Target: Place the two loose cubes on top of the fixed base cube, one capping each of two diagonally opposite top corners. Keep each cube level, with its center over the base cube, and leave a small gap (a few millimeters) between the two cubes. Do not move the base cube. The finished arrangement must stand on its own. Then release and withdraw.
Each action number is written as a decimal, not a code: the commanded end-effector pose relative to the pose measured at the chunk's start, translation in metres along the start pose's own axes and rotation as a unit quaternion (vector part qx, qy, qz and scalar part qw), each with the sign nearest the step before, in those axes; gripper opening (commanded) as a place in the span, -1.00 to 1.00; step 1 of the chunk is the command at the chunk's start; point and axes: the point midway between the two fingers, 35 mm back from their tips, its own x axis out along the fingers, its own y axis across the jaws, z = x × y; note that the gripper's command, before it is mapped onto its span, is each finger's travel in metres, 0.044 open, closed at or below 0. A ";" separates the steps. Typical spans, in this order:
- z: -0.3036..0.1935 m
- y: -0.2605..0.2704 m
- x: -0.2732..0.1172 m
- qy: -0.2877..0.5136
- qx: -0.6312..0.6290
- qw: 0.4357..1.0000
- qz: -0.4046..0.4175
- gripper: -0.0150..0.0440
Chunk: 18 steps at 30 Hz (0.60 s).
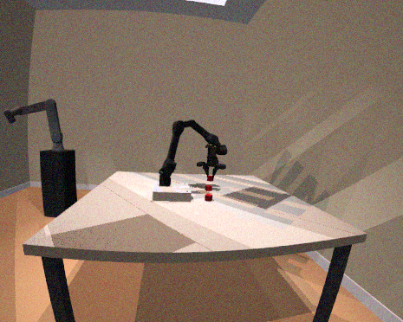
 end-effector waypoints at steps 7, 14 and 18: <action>-0.001 0.001 0.002 0.002 -0.012 1.000 0.001 -0.14; 0.000 0.001 0.013 0.002 -0.014 1.000 0.001 -0.14; 0.001 0.001 0.023 0.002 -0.015 1.000 0.001 -0.14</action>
